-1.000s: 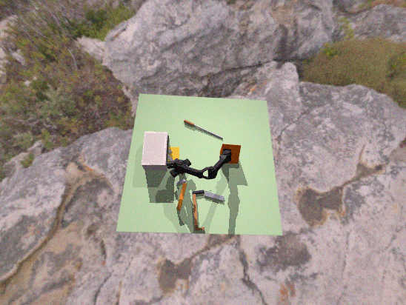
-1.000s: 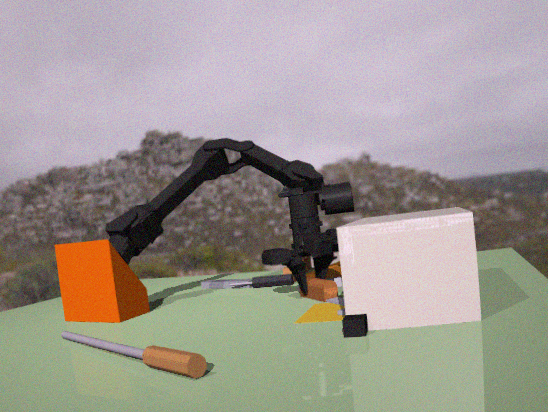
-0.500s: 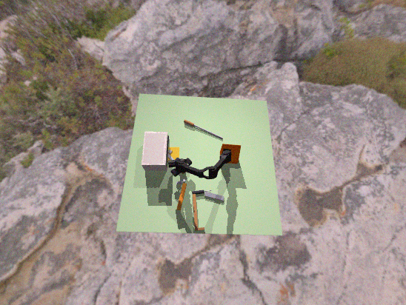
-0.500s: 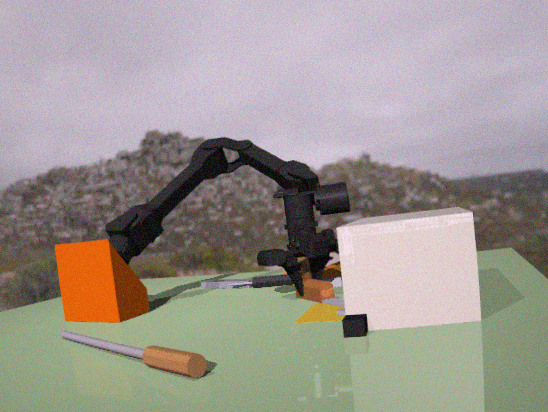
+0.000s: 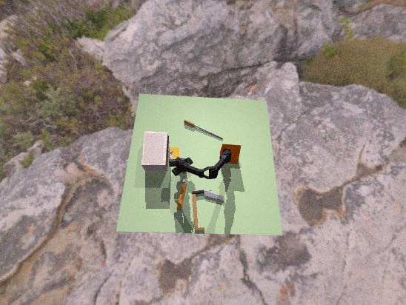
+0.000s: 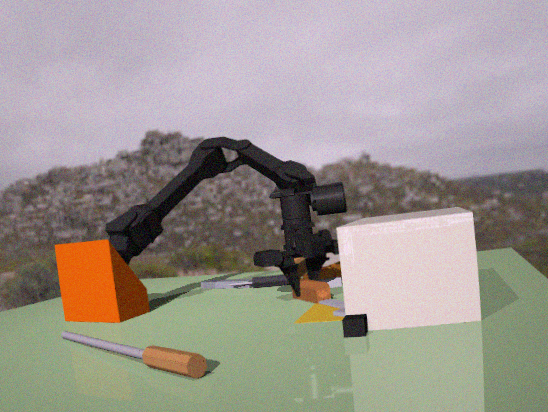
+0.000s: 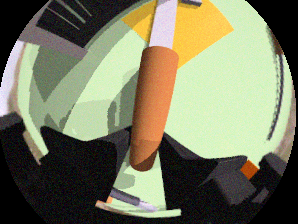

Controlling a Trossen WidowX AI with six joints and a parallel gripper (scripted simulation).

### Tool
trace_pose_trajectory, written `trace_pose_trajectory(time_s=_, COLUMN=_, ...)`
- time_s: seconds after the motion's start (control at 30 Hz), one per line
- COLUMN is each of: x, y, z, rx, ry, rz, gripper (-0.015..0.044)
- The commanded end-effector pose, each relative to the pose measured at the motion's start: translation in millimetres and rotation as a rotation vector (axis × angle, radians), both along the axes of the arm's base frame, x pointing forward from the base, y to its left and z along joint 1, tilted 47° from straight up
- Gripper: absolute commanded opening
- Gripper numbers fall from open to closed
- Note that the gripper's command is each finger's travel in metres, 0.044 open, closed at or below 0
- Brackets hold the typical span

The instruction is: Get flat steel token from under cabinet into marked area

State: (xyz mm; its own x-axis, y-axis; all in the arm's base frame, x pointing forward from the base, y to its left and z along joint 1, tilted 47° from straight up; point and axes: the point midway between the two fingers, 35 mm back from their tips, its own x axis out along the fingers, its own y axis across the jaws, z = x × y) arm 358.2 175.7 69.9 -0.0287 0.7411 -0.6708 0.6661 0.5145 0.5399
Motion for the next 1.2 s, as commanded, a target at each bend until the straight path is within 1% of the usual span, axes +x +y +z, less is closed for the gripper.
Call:
trace_pose_trajectory(time_s=0.0, x=-2.2, y=-1.3, z=-2.7, rx=-0.011, ry=0.005, rz=-0.001, gripper=0.0000)
trace_pose_trajectory(time_s=1.17, x=-36.8, y=23.2, z=25.9, rx=-0.010, ry=0.006, rz=-0.001, gripper=0.0000)
